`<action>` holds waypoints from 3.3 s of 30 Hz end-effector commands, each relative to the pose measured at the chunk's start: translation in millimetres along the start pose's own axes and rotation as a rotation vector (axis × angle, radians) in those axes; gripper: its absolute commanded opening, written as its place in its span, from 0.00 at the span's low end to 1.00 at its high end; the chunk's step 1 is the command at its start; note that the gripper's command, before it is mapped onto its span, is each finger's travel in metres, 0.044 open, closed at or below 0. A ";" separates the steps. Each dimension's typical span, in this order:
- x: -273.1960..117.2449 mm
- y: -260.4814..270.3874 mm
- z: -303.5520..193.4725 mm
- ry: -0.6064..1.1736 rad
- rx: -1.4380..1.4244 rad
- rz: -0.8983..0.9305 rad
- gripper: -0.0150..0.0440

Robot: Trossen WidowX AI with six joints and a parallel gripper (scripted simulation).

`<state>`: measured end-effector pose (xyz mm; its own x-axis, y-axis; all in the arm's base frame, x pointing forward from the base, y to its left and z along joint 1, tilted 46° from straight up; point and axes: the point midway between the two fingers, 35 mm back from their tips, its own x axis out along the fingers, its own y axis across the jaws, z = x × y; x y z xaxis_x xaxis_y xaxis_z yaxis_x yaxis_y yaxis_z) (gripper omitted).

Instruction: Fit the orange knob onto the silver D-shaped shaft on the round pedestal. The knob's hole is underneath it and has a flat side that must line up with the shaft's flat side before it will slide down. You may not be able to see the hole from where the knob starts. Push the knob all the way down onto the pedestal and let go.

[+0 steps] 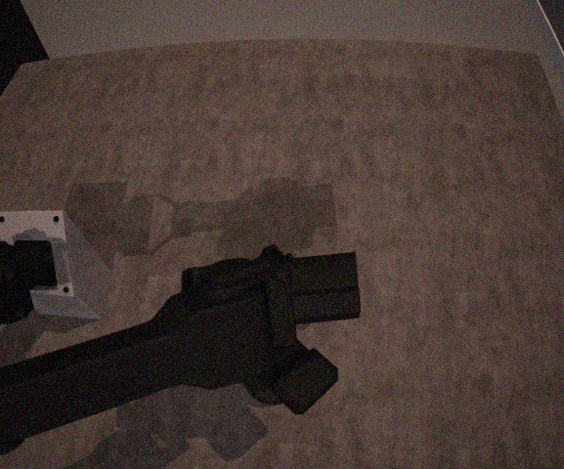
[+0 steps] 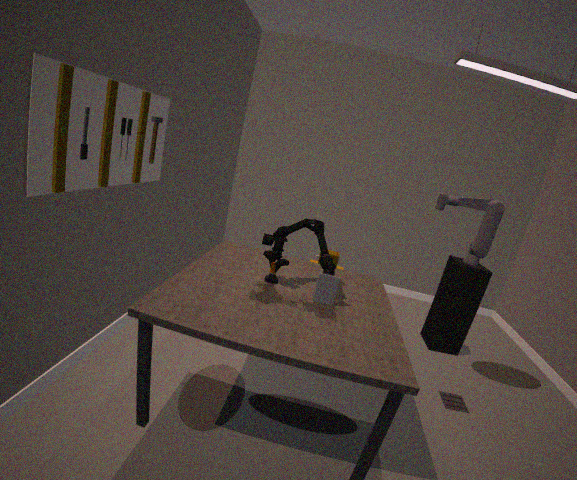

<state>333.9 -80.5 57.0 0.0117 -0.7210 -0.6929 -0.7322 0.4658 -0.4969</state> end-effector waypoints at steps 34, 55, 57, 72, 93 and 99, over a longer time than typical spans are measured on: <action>-3.3 0.2 -1.5 0.001 -0.212 0.000 0.25; 0.2 -1.6 -0.7 0.001 -0.421 0.000 0.25; 0.2 -0.8 -0.6 0.001 -0.421 0.000 0.25; -0.2 0.7 -1.2 0.001 -0.421 0.000 0.25; -0.5 -3.6 0.5 0.001 -0.630 0.000 0.25; 1.2 -3.6 0.8 0.001 -0.630 0.000 0.25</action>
<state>335.6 -81.9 58.5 0.0084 -0.7212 -0.6926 -0.9925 0.0784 -0.0937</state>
